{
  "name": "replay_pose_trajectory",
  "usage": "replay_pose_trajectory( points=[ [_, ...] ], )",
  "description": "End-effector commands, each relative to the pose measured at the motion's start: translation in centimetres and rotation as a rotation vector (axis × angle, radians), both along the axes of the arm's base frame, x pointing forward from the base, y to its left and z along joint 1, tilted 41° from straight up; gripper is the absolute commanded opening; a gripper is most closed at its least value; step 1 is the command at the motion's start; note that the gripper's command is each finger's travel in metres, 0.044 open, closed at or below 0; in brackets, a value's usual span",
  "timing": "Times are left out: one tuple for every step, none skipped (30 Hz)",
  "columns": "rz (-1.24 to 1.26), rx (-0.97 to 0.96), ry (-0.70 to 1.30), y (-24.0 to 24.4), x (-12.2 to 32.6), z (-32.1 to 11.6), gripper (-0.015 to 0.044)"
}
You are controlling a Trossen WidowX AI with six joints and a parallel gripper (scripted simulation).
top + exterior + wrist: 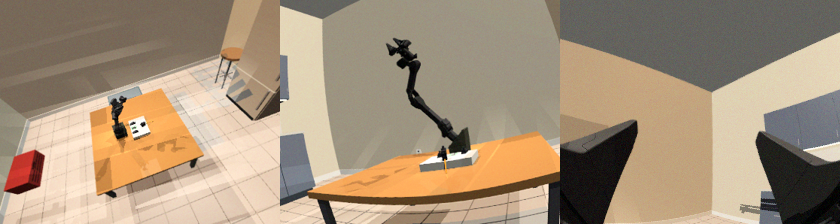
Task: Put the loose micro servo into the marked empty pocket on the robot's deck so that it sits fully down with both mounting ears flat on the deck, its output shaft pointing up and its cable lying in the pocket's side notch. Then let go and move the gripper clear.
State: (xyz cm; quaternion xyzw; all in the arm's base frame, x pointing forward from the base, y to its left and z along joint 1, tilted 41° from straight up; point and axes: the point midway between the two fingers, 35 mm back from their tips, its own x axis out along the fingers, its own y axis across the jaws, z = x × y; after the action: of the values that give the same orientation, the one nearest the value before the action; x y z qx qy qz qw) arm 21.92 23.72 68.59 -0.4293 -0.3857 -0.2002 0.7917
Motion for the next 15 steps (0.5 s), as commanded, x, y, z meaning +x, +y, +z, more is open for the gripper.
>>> replay_pose_trajectory(
  points=[
    [0.008, -0.025, 0.015, 0.8, 0.8, -0.7, 0.0440],
    [0.012, -0.029, 0.022, 1.0, 1.1, -0.9, 0.0440],
    [0.015, -0.037, 0.032, 1.2, 1.5, -1.2, 0.0440],
    [0.020, -0.045, 0.045, 1.5, 2.0, -1.6, 0.0440],
    [0.025, -0.054, 0.058, 1.8, 2.5, -2.0, 0.0440],
    [0.023, -0.059, 0.064, 2.0, 3.0, -2.3, 0.0440],
    [0.027, -0.064, 0.075, 2.2, 3.4, -2.6, 0.0440],
    [0.032, -0.072, 0.089, 2.5, 3.9, -3.0, 0.0440],
    [0.025, -0.090, 0.101, 2.8, 4.5, -3.6, 0.0440],
    [0.027, -0.092, 0.107, 2.9, 4.9, -3.9, 0.0440],
    [0.030, -0.093, 0.115, 2.9, 5.4, -4.1, 0.0440],
    [0.035, -0.100, 0.130, 3.2, 5.9, -4.6, 0.0440],
    [0.041, -0.109, 0.150, 3.5, 6.5, -5.2, 0.0440],
    [0.047, -0.118, 0.172, 3.8, 7.1, -5.8, 0.0440],
    [0.053, -0.127, 0.194, 4.1, 7.8, -6.5, 0.0440]
  ],
)
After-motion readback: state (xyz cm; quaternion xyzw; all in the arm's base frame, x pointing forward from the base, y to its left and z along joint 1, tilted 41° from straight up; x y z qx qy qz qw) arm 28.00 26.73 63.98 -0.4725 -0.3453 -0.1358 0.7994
